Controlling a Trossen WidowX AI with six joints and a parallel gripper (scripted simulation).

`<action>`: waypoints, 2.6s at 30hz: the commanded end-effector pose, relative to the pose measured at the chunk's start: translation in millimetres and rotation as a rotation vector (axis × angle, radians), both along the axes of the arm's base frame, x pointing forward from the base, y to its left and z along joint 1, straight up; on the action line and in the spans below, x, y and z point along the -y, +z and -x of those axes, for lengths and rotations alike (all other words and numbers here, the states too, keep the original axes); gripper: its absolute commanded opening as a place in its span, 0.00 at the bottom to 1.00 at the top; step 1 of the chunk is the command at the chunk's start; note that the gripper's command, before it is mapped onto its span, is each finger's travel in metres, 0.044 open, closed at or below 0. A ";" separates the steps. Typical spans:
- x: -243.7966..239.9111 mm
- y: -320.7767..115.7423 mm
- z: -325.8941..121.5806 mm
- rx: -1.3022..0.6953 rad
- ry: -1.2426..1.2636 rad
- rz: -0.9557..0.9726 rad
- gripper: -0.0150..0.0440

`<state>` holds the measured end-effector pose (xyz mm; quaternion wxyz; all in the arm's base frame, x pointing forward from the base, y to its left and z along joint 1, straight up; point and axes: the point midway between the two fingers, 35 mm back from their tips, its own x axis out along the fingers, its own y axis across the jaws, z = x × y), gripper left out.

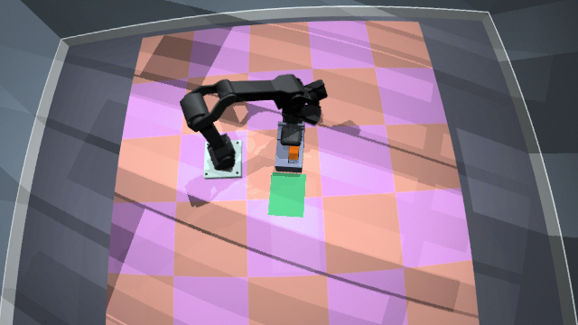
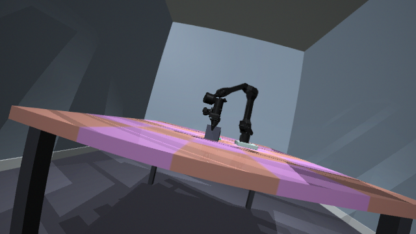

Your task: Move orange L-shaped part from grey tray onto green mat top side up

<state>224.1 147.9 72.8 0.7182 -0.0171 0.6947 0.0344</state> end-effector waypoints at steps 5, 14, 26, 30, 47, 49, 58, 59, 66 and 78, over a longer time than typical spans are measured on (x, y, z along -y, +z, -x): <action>1.9 -17.7 1.7 -0.010 0.004 0.011 0.56; 2.0 -23.4 1.9 -0.010 0.004 0.011 0.56; 2.0 -23.4 1.9 -0.010 0.004 0.011 0.56; 2.0 -23.4 1.9 -0.010 0.004 0.011 0.56; -9.9 -9.3 3.1 -0.010 0.004 0.010 0.56; -9.7 -2.9 2.2 -0.010 0.004 0.010 0.56; 3.5 86.9 4.1 -0.010 0.004 0.011 0.56; 3.5 86.9 4.1 -0.010 0.004 0.011 0.56; 3.5 86.9 4.1 -0.010 0.004 0.011 0.56; 2.4 83.1 4.2 -0.012 0.000 0.008 0.56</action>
